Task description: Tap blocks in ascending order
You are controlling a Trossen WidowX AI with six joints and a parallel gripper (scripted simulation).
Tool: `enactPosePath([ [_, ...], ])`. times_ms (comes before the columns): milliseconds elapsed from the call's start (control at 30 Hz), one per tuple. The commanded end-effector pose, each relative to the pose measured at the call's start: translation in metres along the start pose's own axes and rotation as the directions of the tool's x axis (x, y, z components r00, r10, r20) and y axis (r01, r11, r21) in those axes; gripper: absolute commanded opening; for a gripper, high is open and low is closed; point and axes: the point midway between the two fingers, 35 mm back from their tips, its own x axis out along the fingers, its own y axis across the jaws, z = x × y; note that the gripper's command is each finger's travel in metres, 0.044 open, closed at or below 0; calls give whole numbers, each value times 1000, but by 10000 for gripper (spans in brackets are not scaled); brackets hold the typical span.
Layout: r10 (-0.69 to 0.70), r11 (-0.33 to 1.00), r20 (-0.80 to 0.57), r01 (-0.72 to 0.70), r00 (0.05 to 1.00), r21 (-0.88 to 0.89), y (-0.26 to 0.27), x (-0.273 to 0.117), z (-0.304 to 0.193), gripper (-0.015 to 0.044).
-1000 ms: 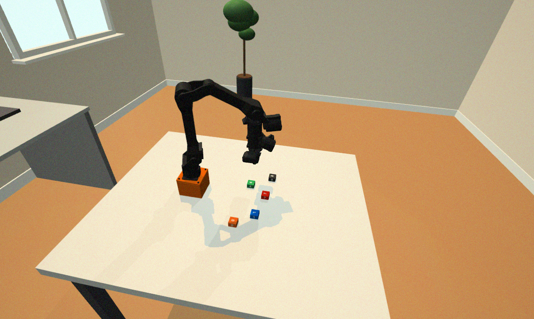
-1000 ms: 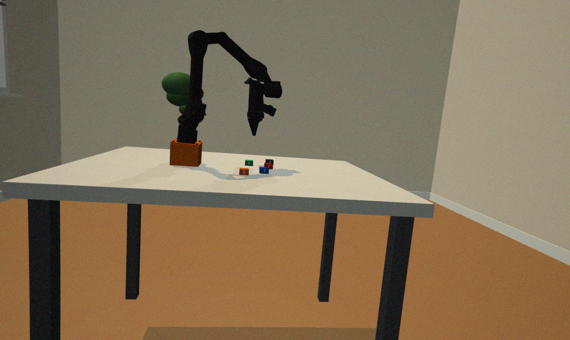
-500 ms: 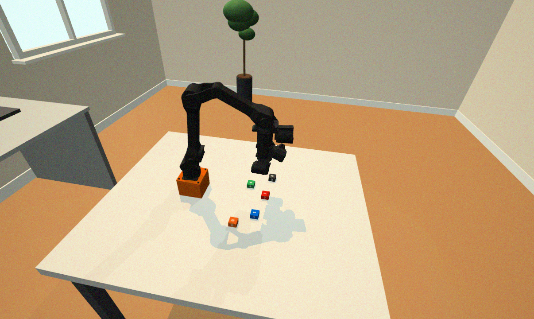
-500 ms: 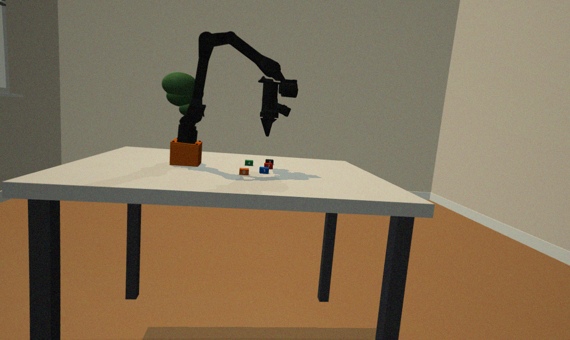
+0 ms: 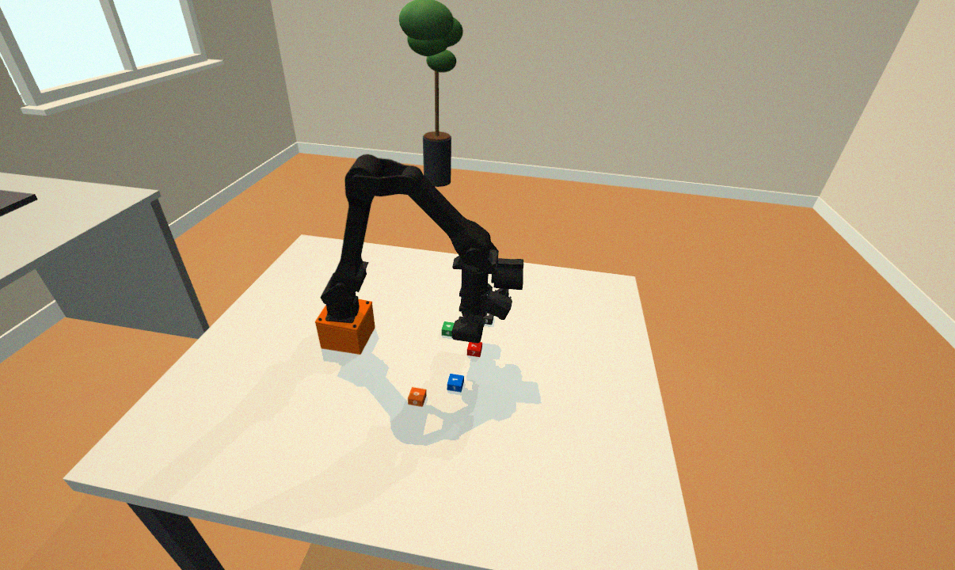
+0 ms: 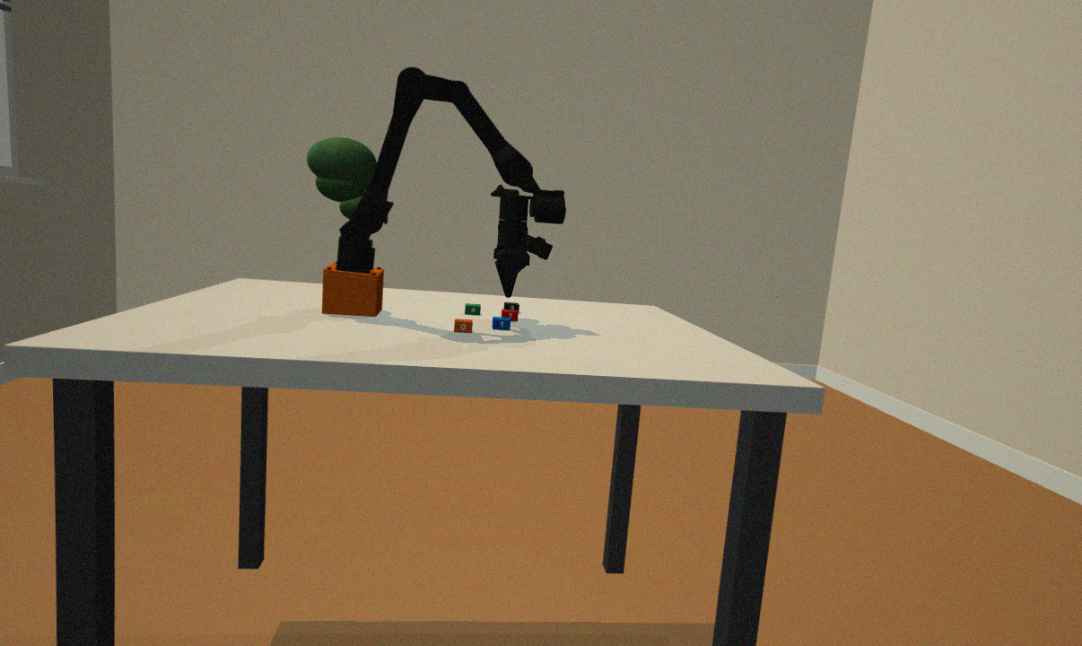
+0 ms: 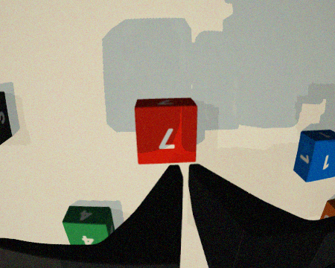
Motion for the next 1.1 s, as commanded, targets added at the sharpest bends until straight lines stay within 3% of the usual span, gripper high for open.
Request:
enactPosePath([
  [0, 6, 1000, -7, -6, 1000, -5, 1, 9, -2, 20],
  [767, 5, 1000, -7, -5, 1000, -5, 1, 33, -3, 20],
  [900, 5, 1000, -6, -5, 1000, -4, 1, 5, -2, 20],
  [1067, 6, 1000, -7, -6, 1000, -4, 1, 3, -2, 20],
])
